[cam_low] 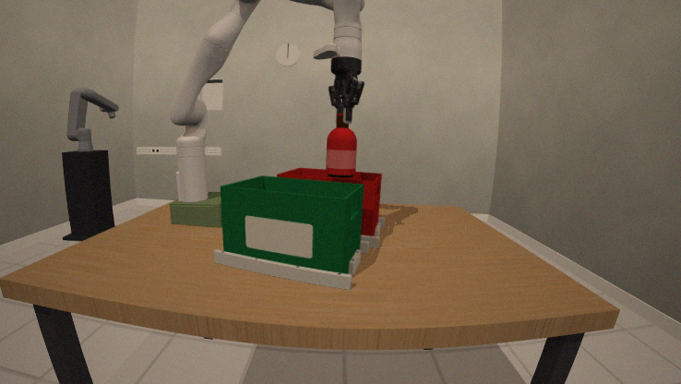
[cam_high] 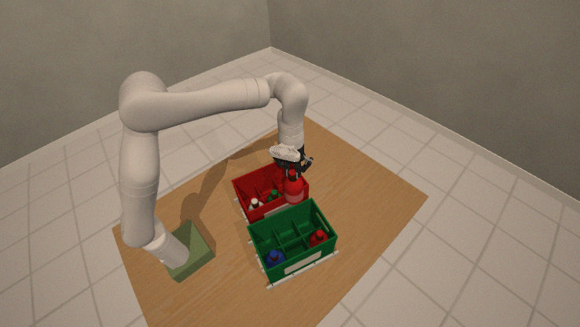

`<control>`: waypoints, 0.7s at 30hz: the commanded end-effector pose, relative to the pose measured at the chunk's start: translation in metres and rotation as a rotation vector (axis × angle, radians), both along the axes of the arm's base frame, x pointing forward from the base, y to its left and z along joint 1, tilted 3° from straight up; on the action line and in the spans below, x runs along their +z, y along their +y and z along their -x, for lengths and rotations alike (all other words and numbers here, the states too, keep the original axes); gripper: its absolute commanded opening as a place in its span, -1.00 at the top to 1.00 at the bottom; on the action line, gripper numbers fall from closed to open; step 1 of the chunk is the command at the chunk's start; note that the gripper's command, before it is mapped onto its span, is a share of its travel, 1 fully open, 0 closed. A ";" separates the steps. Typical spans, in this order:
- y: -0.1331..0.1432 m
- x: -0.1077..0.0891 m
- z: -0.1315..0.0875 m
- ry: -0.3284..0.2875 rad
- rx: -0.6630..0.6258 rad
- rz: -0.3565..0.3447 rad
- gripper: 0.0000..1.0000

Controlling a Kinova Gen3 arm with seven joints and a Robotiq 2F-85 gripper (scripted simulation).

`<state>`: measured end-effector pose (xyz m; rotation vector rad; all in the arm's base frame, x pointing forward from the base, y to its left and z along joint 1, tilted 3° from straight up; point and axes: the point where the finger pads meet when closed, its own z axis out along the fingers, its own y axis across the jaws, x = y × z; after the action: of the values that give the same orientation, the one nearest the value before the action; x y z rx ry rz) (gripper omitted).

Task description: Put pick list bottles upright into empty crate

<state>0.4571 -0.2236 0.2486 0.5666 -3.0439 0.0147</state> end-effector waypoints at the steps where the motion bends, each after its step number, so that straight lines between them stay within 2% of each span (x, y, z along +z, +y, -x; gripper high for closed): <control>1: 0.004 0.001 -0.005 -0.002 0.000 0.001 0.80; 21: 0.028 -0.001 -0.031 -0.002 0.000 0.001 0.80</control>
<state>0.4852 -0.1981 0.2470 0.5666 -3.0439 0.0148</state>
